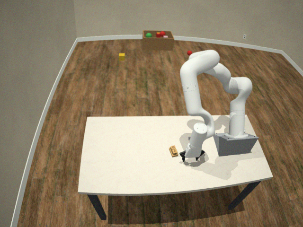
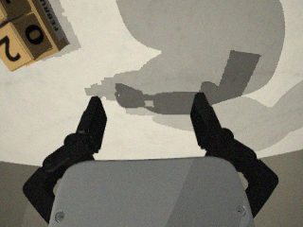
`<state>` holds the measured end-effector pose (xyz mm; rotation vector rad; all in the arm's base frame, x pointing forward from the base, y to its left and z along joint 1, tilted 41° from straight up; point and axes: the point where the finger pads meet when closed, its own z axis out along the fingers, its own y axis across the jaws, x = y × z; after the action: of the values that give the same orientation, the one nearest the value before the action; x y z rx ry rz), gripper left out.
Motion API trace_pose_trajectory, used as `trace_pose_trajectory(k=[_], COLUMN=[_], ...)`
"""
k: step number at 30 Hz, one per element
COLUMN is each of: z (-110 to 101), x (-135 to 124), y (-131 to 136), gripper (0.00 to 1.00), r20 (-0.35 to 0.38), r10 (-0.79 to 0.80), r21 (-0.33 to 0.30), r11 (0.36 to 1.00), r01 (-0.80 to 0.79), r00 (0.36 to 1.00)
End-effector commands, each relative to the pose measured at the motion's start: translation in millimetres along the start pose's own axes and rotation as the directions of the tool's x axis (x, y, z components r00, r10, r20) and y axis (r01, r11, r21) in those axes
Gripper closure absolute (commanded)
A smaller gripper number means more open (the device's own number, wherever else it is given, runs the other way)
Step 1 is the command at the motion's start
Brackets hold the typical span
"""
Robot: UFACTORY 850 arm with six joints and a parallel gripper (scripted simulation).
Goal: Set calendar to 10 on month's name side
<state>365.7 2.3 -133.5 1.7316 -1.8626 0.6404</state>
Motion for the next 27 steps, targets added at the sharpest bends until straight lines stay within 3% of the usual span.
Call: trace_pose_trajectory(k=[1,20,27], z=[-0.5,-0.6,-9.7], x=[-0.3,-0.3,-0.3], y=[-0.6,-0.6,-0.6], gripper=[0.00,0.00,0.00], r20=[0.001,0.001,0.001], r10=[0.000,0.000,0.000], r21=[0.001,0.001,0.001], r11=[1.000,1.000,1.000], r01=[0.000,0.000,0.000], r00=[1.000,1.000,1.000])
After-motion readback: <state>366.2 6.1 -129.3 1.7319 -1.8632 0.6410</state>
